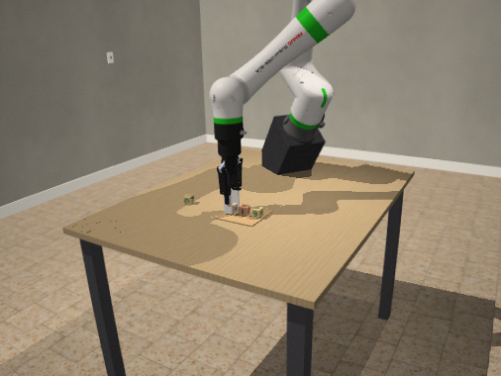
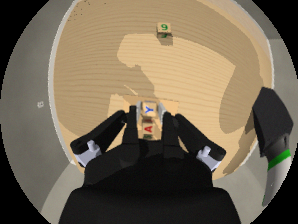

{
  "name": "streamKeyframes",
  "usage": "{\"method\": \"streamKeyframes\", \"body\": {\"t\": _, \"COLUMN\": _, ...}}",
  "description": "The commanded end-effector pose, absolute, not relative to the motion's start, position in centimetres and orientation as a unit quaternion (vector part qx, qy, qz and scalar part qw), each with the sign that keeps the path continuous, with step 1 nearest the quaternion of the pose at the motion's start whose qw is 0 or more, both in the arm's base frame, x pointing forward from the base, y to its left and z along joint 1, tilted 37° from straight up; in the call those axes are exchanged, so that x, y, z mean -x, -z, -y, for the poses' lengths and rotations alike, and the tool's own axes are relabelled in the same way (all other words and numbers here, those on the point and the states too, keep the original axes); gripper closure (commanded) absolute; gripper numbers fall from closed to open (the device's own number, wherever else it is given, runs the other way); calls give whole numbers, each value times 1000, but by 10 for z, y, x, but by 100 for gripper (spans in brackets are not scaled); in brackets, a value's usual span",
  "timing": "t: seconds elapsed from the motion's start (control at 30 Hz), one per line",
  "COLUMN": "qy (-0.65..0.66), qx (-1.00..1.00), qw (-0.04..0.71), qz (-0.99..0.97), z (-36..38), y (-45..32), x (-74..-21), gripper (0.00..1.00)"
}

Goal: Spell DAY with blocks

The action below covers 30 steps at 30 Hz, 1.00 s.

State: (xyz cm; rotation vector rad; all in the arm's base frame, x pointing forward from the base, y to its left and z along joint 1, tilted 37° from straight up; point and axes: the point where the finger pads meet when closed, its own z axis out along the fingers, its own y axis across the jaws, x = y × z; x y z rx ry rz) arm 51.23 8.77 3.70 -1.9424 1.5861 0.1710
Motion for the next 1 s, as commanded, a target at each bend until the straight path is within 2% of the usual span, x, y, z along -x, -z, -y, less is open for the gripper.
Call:
{"method": "streamKeyframes", "body": {"t": 0.0, "qy": -65, "qx": 735, "qw": 309, "qz": -600, "z": -84, "y": -43, "x": -510, "gripper": 72}}
{"method": "streamKeyframes", "body": {"t": 0.4, "qy": -65, "qx": 735, "qw": 309, "qz": -600, "z": -52, "y": -91, "x": -494, "gripper": 72}}
{"method": "streamKeyframes", "body": {"t": 0.8, "qy": -65, "qx": 735, "qw": 309, "qz": -600, "z": -41, "y": -107, "x": -488, "gripper": 72}}
{"method": "streamKeyframes", "body": {"t": 0.83, "qy": -65, "qx": 735, "qw": 309, "qz": -600, "z": -41, "y": -107, "x": -488, "gripper": 0}}
{"method": "streamKeyframes", "body": {"t": 0.97, "qy": -65, "qx": 735, "qw": 309, "qz": -600, "z": -41, "y": -107, "x": -488, "gripper": 0}}
